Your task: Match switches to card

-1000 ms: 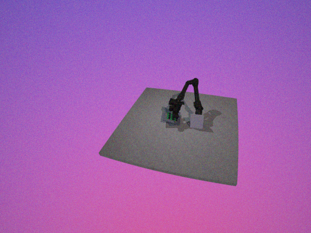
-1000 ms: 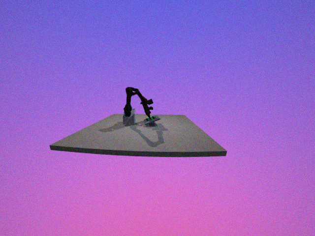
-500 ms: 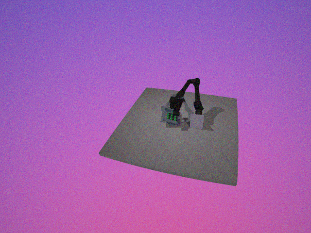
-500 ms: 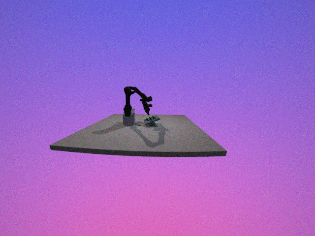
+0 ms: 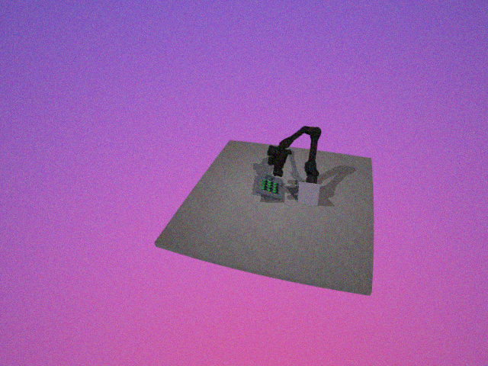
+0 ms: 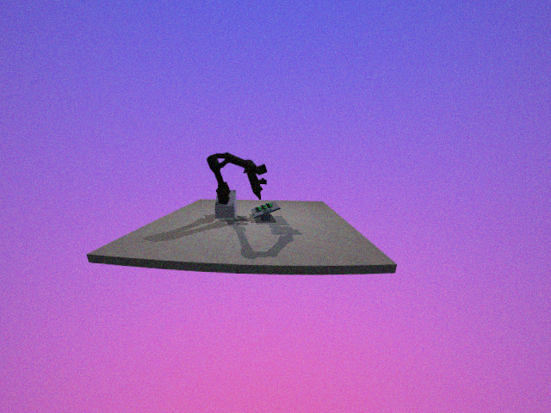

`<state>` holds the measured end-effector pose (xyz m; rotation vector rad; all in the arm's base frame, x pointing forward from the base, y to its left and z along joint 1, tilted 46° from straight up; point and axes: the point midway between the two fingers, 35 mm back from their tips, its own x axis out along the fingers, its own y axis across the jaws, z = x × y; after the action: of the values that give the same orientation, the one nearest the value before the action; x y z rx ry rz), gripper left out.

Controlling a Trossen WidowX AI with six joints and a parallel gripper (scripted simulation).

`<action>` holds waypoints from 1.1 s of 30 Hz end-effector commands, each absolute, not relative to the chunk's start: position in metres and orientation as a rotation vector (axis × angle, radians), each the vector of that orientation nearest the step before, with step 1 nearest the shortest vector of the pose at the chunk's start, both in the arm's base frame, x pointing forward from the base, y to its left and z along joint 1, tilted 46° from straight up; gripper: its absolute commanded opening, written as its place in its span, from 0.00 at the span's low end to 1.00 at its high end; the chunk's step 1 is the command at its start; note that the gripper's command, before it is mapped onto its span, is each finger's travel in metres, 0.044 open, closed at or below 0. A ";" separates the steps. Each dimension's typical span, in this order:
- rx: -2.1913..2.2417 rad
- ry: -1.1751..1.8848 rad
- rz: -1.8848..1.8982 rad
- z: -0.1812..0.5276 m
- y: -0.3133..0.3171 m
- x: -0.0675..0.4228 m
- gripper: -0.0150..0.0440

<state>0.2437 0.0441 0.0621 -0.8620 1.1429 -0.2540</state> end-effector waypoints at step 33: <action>-0.877 1.120 -0.242 0.026 0.004 0.268 0.25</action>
<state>0.2682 0.0042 0.0272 -0.8753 1.1162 -0.2467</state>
